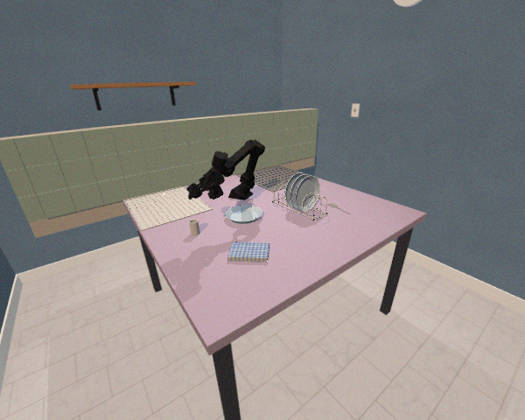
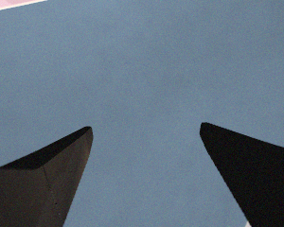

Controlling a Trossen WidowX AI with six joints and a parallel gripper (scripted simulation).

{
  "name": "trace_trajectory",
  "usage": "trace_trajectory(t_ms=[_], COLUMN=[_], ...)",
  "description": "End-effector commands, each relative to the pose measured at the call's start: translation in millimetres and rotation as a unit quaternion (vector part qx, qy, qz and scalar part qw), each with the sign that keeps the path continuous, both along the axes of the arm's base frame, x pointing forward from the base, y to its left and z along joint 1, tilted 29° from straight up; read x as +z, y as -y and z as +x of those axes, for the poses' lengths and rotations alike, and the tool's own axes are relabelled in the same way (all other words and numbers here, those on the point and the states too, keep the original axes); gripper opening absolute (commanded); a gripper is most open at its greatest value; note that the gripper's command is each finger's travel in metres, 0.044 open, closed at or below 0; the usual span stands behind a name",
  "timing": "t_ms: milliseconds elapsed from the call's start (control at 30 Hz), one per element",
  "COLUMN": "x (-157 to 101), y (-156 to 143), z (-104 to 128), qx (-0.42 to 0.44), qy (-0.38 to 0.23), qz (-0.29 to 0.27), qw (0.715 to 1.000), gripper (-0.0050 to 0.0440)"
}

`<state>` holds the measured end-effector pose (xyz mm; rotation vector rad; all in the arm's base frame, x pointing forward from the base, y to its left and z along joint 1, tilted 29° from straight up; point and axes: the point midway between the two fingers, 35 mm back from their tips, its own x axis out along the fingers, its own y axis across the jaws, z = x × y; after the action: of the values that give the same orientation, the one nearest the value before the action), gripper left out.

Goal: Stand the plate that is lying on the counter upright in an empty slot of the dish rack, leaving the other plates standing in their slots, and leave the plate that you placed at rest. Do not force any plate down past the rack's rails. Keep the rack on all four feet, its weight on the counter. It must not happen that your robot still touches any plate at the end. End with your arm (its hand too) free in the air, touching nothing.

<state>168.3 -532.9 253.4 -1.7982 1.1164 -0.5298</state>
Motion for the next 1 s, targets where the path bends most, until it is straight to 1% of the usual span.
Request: trace_trajectory(t_ms=[0,533,600,867,967], x=[0.0,0.0,0.0,-0.6,-10.3], y=[0.0,0.0,0.0,-0.2,-3.9], z=[0.0,0.0,0.0,-0.3,-5.2], qx=[0.000,0.000,0.000,0.000,0.005], qy=[0.000,0.000,0.000,0.000,-0.002], qz=[0.000,0.000,0.000,0.001,0.020], qw=[1.000,1.000,1.000,1.000,1.000], gripper=[0.0400,0.0400,0.0440,0.0440,0.0440])
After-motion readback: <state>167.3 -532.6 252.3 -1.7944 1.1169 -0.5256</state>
